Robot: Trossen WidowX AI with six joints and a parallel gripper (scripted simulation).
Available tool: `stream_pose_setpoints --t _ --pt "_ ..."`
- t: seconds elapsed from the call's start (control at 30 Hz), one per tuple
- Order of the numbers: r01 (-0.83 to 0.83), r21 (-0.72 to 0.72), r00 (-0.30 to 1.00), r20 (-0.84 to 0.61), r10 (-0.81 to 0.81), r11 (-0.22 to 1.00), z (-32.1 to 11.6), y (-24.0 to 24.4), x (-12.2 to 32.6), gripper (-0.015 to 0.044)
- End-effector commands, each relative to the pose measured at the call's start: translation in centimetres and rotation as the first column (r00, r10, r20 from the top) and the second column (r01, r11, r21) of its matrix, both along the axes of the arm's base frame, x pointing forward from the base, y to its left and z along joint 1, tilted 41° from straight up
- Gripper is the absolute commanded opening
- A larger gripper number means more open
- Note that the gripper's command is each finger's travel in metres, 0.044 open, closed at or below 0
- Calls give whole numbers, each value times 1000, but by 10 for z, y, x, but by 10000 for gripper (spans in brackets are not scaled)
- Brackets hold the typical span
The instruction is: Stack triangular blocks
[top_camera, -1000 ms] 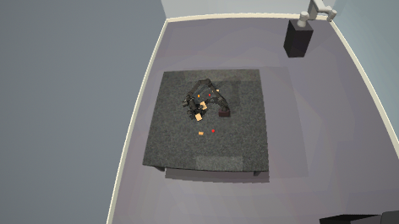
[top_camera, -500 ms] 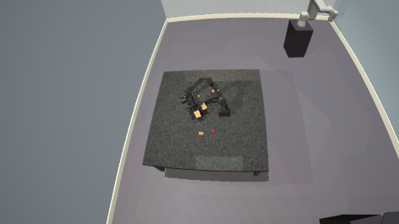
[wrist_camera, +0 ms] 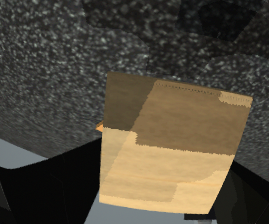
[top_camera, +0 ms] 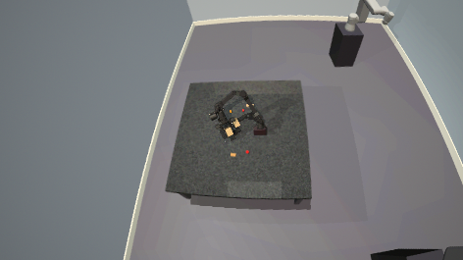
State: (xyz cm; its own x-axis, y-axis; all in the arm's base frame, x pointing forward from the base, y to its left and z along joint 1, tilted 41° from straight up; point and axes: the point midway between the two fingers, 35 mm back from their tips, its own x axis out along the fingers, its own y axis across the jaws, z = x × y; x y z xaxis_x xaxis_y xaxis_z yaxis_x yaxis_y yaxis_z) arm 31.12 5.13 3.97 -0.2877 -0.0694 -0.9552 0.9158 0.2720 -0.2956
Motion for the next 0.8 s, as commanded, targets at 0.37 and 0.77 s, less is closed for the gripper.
stream_pose_setpoints --t 0.37,0.77 --pt "-156 -408 982 34 186 899 -8 15 -9 0" --pt "-192 -582 952 84 293 790 -4 24 -7 0"
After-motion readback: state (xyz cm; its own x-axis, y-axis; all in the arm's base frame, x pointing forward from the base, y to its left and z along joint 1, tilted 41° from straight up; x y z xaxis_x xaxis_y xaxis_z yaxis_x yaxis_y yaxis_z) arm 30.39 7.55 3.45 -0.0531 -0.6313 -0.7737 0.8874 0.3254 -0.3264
